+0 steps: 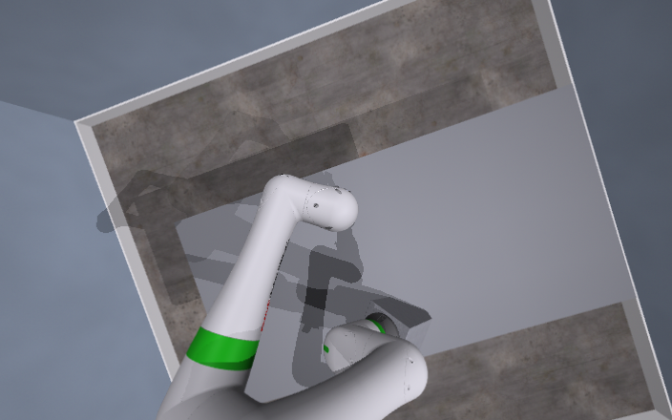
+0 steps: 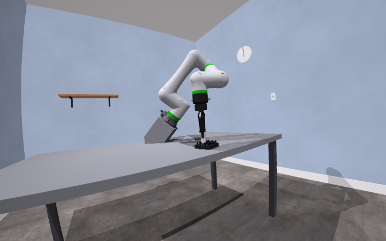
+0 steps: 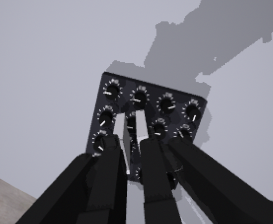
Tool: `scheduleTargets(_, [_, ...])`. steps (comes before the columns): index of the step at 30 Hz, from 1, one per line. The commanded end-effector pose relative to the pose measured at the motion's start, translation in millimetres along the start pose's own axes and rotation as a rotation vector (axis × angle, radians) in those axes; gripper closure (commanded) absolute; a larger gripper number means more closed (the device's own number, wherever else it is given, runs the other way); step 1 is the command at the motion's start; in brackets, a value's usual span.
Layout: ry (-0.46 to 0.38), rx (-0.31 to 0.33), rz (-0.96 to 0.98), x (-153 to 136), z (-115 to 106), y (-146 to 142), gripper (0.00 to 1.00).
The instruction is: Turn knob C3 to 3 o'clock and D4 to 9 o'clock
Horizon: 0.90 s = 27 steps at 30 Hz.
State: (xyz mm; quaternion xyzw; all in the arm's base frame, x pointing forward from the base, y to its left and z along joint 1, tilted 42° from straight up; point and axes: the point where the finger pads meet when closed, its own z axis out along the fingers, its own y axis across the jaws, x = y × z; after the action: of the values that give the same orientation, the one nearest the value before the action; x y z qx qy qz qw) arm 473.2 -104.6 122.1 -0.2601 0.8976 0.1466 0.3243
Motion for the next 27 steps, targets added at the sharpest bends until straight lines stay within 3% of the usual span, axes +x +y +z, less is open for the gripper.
scheduleTargets(1, [0.003, 0.001, 0.05, 0.0, -0.1, -0.1, 0.95])
scheduleTargets(25, [0.003, 0.001, 0.088, 0.0, -0.1, -0.1, 0.95])
scheduleTargets(26, [0.003, 0.001, 0.088, 0.0, -0.1, -0.1, 0.88])
scheduleTargets(27, [0.003, 0.001, 0.088, 0.0, -0.1, -0.1, 0.88])
